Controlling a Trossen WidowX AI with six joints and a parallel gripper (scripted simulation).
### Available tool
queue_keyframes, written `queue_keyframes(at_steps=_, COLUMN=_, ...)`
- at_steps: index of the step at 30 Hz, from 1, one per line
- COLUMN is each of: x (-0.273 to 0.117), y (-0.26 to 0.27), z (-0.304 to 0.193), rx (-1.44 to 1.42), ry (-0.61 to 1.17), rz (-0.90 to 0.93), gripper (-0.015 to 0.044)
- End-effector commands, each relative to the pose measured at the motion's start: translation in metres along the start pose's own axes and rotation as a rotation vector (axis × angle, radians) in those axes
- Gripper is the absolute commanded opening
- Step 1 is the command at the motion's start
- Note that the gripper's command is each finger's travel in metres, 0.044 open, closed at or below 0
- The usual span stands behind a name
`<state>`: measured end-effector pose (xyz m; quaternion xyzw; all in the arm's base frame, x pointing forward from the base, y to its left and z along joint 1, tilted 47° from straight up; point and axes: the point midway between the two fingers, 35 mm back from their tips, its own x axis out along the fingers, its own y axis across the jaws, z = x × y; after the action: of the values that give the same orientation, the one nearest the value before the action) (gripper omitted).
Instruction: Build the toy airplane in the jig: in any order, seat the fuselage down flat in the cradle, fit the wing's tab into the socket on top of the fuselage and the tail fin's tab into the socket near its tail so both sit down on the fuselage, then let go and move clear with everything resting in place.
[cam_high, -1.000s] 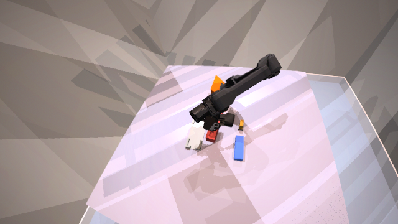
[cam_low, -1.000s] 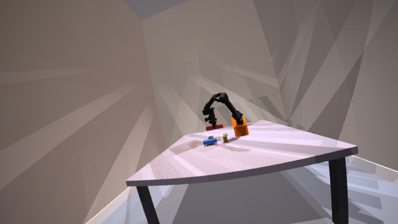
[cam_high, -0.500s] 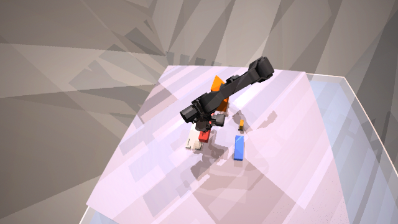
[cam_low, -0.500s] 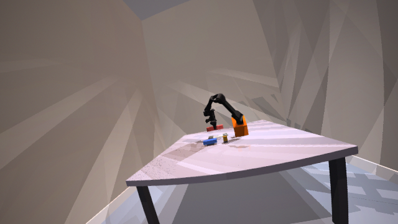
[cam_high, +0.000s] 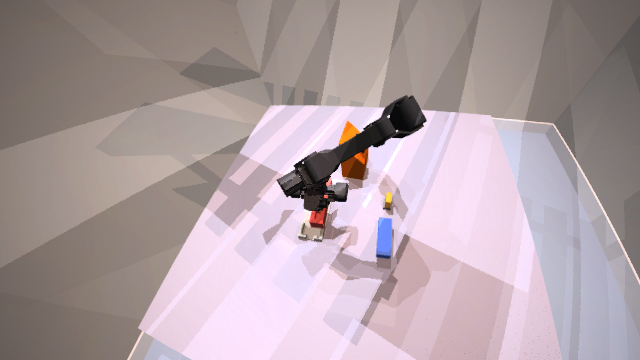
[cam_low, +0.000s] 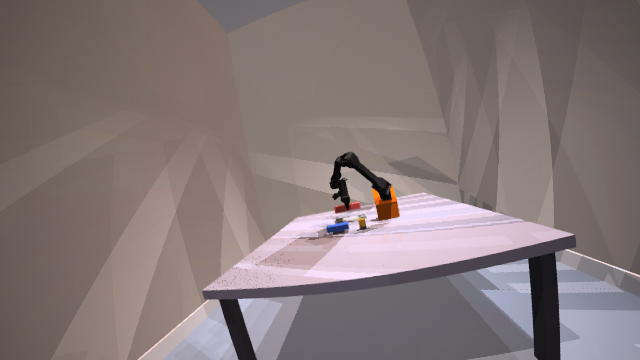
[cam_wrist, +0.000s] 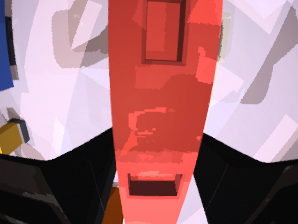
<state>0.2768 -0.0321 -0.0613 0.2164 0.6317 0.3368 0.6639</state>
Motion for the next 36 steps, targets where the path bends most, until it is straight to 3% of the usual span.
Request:
queue_keyframes(at_steps=1, x=0.006, y=-0.014, z=-0.003, rx=-0.024, ry=0.0, rz=-0.005, gripper=0.0)
queue_keyframes(at_steps=11, x=0.02, y=-0.037, z=-0.012, rx=-0.067, ry=-0.002, rz=-0.003, gripper=0.0)
queue_keyframes(at_steps=19, x=0.02, y=-0.037, z=-0.012, rx=-0.067, ry=-0.002, rz=-0.003, gripper=0.0195)
queue_keyframes(at_steps=36, x=0.022, y=-0.037, z=-0.012, rx=-0.067, ry=-0.002, rz=-0.003, gripper=0.0195)
